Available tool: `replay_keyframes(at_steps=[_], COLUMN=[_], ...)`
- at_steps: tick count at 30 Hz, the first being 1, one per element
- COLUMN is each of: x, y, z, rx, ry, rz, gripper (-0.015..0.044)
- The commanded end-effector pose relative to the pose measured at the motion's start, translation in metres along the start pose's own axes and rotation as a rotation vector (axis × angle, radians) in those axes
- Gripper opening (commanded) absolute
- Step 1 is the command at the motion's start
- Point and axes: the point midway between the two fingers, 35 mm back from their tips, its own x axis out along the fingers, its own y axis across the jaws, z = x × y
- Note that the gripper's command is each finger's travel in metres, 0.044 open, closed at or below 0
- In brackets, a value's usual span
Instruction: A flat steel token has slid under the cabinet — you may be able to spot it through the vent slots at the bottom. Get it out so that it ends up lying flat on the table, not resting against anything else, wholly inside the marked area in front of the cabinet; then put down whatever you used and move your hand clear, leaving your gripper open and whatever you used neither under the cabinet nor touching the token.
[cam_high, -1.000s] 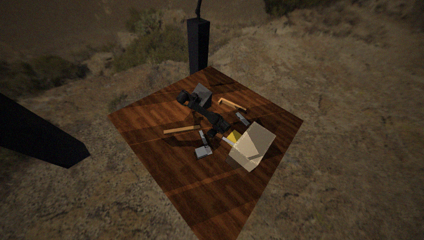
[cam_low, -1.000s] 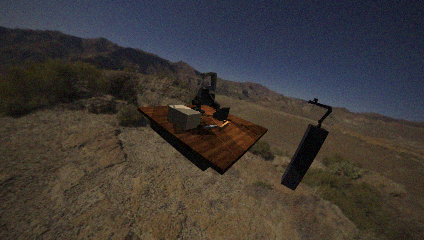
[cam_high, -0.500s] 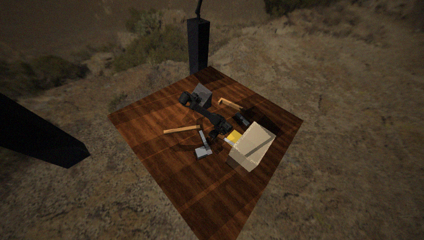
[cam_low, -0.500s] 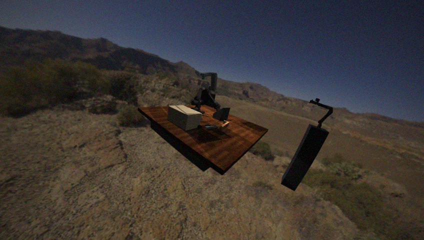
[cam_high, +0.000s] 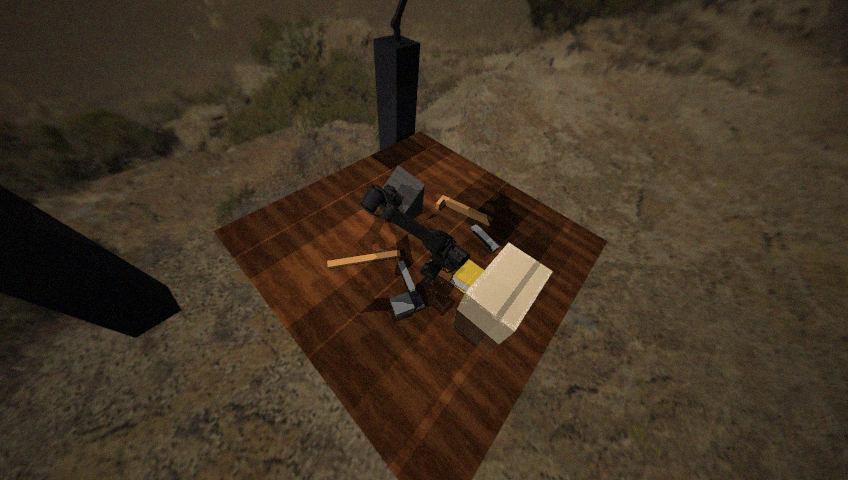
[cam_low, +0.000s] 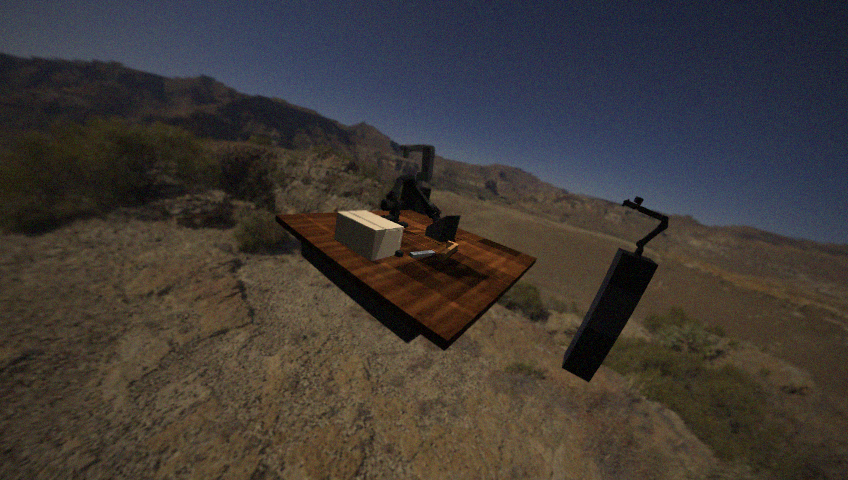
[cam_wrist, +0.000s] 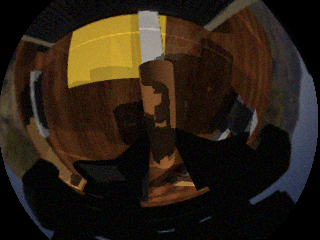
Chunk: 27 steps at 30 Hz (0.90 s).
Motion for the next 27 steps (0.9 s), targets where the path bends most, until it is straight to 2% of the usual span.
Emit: replay_keyframes(at_steps=[1,27], x=[0.000,-0.001], y=[-0.001,-0.001], z=[0.007,0.031], rx=[0.005,0.006], ry=[-0.002,-0.004], rz=[-0.002,-0.002], gripper=[0.0000,0.0000])
